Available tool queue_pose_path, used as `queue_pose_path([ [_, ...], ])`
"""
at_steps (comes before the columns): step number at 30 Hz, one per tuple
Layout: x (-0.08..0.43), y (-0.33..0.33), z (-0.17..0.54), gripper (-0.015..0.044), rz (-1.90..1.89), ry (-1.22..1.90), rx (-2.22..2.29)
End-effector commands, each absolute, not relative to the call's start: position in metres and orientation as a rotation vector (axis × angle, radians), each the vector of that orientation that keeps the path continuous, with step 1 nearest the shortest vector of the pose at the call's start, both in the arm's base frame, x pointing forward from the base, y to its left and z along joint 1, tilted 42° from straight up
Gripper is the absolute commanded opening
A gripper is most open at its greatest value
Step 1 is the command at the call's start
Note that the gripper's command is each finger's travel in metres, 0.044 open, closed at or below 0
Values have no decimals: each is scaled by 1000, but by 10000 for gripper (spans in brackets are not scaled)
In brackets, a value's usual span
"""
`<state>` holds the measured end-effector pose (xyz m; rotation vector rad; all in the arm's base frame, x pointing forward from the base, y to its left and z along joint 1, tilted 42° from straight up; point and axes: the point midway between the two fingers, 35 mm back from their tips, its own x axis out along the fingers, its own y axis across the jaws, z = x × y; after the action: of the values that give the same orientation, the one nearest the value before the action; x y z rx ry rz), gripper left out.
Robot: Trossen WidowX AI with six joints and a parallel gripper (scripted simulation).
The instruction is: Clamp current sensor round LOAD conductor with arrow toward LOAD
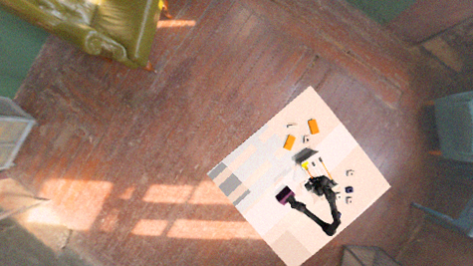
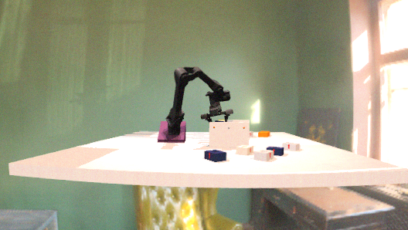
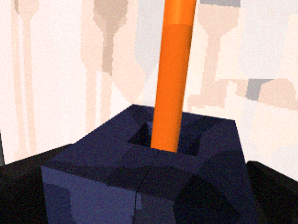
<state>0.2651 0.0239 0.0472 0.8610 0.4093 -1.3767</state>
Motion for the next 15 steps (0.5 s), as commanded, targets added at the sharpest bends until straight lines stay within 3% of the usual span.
queue_pose_path([
  [1,265,24,47,440,-1377,410,860],
  [10,265,26,49,440,-1376,410,860],
  [15,248,77,97,440,-1329,387,870],
])
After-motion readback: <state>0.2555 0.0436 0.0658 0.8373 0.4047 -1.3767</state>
